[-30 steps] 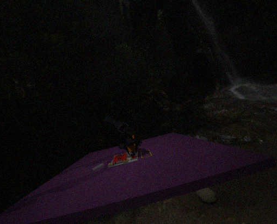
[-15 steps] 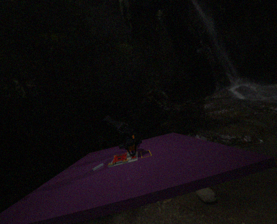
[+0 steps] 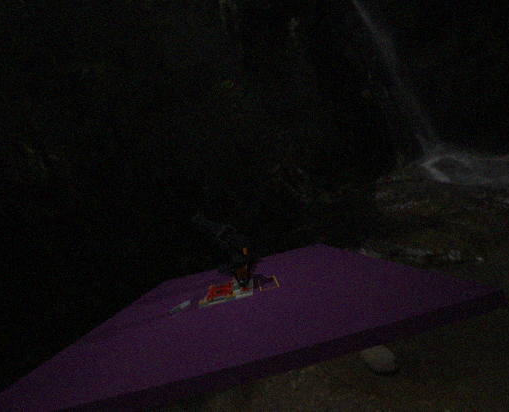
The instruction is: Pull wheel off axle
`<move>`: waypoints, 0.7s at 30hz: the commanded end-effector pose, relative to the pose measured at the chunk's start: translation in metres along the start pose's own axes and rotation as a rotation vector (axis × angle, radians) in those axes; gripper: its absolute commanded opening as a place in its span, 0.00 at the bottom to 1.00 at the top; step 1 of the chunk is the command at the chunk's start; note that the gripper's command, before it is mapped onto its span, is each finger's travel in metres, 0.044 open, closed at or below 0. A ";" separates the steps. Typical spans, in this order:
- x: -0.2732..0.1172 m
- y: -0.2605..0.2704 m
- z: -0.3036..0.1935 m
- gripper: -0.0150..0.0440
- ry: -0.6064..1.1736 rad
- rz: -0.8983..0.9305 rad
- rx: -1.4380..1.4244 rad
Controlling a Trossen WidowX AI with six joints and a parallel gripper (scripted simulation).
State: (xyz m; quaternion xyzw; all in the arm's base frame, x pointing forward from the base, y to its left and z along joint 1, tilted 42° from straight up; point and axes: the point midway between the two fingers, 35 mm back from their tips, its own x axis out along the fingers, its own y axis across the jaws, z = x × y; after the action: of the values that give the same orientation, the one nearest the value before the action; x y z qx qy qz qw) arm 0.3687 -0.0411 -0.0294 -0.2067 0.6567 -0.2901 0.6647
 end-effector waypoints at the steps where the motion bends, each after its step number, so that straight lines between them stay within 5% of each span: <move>1: -0.003 0.000 0.001 0.25 -0.003 0.002 0.004; 21: -0.009 0.000 0.001 0.25 -0.004 0.001 0.003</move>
State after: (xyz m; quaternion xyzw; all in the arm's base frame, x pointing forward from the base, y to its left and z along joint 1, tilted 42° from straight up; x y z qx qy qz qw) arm 0.3685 -0.0389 -0.0257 -0.2057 0.6577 -0.2921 0.6631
